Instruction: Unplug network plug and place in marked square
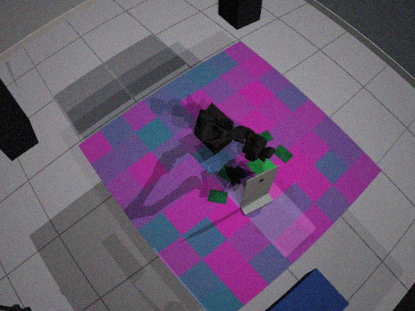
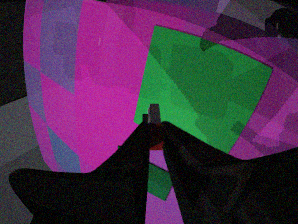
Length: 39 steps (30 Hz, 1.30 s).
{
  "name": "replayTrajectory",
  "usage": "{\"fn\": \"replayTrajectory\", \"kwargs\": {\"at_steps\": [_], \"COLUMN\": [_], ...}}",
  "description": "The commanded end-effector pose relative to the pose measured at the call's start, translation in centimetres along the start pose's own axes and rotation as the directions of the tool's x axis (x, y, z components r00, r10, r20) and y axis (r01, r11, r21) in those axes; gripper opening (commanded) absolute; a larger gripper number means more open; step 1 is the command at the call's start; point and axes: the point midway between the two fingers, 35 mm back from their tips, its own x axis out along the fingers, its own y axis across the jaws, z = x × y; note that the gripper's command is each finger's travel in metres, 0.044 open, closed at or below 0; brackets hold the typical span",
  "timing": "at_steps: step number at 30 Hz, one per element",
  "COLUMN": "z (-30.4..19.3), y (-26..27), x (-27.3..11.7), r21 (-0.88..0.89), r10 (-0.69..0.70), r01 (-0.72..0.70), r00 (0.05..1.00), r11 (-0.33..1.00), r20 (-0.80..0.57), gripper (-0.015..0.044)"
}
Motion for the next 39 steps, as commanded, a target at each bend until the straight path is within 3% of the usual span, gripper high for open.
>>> {"fn": "replayTrajectory", "kwargs": {"at_steps": [1,39], "z": [-0.1,0.0], "y": [-0.2,-2.9], "x": [0.4,4.0], "r21": [-0.004,-0.006], "r10": [0.003,0.003], "r01": [-0.003,-0.003], "r00": [1.000,1.000], "r11": [1.000,1.000], "r20": [-0.004,-0.001], "gripper": [0.0000,0.0000]}}
